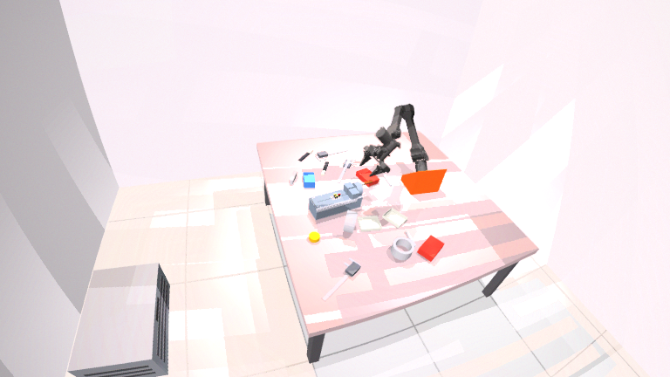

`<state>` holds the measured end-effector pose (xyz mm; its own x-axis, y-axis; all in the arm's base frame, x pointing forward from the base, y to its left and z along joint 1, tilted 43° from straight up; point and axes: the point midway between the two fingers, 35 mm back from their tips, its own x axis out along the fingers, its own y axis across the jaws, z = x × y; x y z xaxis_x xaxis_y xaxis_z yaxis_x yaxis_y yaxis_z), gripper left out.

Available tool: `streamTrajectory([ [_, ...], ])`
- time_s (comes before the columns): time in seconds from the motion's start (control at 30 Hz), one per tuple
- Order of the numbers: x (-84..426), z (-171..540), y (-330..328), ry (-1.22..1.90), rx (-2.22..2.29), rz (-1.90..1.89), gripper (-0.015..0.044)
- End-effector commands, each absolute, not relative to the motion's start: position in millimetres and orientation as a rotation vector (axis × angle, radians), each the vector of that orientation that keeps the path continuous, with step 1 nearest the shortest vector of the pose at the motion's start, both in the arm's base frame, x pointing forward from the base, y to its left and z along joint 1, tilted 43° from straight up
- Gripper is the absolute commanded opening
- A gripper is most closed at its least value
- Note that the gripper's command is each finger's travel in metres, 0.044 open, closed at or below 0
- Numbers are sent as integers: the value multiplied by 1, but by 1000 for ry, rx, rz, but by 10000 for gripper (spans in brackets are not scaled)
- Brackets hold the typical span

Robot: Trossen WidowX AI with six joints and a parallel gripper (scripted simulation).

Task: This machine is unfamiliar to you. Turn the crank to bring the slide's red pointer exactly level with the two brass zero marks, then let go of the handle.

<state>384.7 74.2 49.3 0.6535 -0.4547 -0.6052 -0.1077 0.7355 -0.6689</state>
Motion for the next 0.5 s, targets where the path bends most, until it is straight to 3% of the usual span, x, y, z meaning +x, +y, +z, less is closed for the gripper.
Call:
streamTrajectory([
  [0.0,368,48,72,851,-744,-193,440],
  [0.47,363,18,43,850,-747,-190,440],
])
